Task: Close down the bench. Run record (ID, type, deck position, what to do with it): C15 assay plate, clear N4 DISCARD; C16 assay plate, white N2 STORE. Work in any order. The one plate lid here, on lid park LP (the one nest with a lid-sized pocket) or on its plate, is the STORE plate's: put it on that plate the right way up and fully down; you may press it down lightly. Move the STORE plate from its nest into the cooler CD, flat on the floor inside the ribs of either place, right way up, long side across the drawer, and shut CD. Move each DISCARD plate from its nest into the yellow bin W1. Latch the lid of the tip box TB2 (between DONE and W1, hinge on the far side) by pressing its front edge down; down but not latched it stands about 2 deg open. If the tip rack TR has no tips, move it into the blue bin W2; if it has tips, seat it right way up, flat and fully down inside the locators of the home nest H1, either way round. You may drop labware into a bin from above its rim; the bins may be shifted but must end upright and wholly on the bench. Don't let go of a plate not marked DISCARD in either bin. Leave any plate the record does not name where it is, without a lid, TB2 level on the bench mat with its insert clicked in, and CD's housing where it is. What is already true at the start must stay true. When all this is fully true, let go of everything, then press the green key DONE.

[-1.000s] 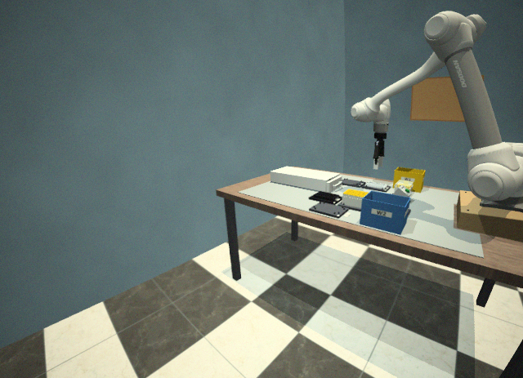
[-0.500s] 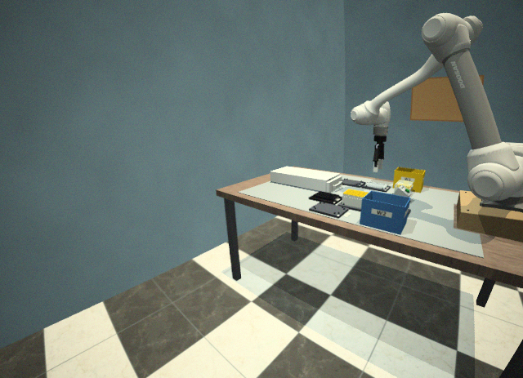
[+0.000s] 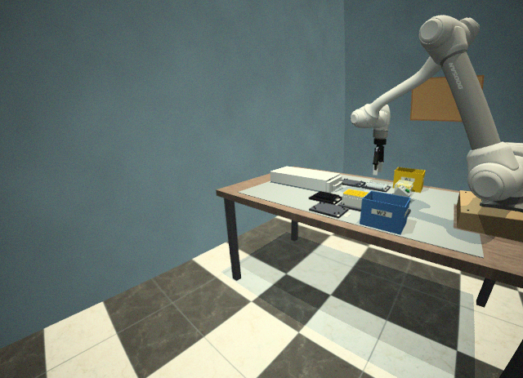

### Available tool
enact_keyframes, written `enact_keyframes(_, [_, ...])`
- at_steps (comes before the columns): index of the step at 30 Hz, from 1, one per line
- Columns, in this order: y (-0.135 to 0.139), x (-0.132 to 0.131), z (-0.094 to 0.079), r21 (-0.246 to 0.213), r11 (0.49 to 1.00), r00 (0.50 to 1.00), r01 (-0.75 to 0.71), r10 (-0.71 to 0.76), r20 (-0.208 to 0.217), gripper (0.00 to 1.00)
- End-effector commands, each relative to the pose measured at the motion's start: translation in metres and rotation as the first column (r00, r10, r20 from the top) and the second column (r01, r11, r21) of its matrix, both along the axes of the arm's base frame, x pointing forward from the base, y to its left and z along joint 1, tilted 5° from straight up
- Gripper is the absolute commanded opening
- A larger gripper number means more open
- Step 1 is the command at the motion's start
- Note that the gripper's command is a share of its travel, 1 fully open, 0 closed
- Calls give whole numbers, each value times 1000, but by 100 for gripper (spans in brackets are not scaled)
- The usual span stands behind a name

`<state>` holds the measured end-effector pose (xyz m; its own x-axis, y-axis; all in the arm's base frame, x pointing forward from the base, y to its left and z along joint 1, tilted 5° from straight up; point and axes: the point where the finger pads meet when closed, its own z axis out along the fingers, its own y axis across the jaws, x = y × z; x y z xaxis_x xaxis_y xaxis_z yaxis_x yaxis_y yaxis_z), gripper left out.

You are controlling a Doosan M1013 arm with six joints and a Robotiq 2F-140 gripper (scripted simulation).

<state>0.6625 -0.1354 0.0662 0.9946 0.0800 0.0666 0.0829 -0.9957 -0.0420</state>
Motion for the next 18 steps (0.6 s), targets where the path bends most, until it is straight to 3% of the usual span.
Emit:
enact_keyframes(1, [0,0,-2,0,1000,1000,0,0,0,66])
enact_keyframes(18, [1,1,-22,0,1000,1000,0,0,0,66])
